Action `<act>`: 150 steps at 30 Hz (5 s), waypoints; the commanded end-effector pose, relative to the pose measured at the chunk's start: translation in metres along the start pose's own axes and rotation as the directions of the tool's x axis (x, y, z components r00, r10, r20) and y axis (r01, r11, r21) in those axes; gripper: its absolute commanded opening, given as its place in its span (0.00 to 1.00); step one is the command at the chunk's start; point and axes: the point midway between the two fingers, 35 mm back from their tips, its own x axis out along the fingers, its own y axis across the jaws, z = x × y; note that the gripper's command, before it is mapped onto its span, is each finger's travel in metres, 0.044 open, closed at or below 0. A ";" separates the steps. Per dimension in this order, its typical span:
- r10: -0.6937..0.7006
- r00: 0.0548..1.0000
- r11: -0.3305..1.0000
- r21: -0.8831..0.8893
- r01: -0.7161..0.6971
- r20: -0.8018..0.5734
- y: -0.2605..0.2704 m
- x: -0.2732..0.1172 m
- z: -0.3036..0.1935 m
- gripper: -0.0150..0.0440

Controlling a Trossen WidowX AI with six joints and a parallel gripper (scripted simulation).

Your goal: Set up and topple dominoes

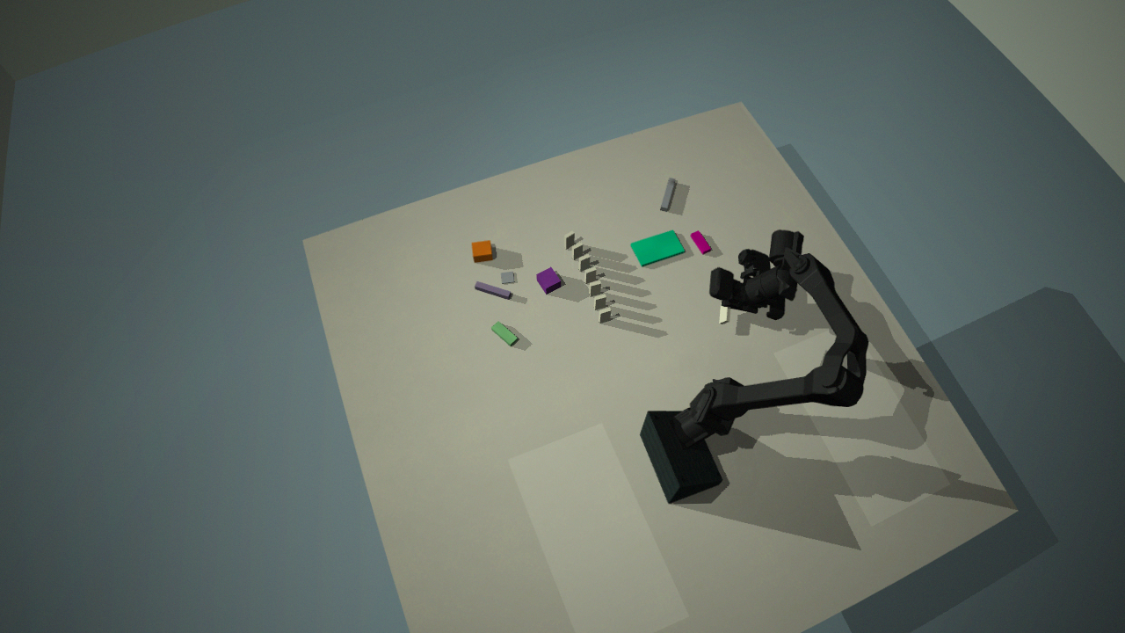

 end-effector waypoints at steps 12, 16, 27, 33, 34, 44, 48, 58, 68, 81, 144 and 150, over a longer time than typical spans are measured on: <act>0.147 0.947 0.979 0.097 -0.181 0.287 -0.014 0.019 0.020 0.30; 0.165 0.912 0.972 0.096 -0.215 0.375 -0.020 0.019 0.026 0.30; 0.184 0.781 0.966 0.039 -0.257 0.596 -0.038 0.010 0.035 0.30; 0.186 0.695 0.970 -0.016 -0.244 0.695 -0.047 0.001 0.035 0.30; 0.186 0.680 0.971 -0.026 -0.239 0.710 -0.048 0.000 0.035 0.30; 0.194 0.530 0.980 -0.134 -0.150 0.826 -0.058 -0.019 0.026 0.30; 0.201 0.474 0.980 -0.177 -0.095 0.857 -0.060 -0.026 0.019 0.30; 0.240 0.362 0.955 -0.286 0.077 0.901 -0.057 -0.042 -0.002 0.30; 0.305 0.309 0.879 -0.391 0.273 0.901 -0.044 -0.050 -0.030 0.30; 0.338 0.308 0.825 -0.438 0.358 0.889 -0.035 -0.050 -0.044 0.30; 0.339 0.325 0.828 -0.444 0.343 0.883 -0.077 0.022 -0.047 0.30; 0.339 0.327 0.828 -0.445 0.340 0.882 -0.079 0.033 -0.050 0.30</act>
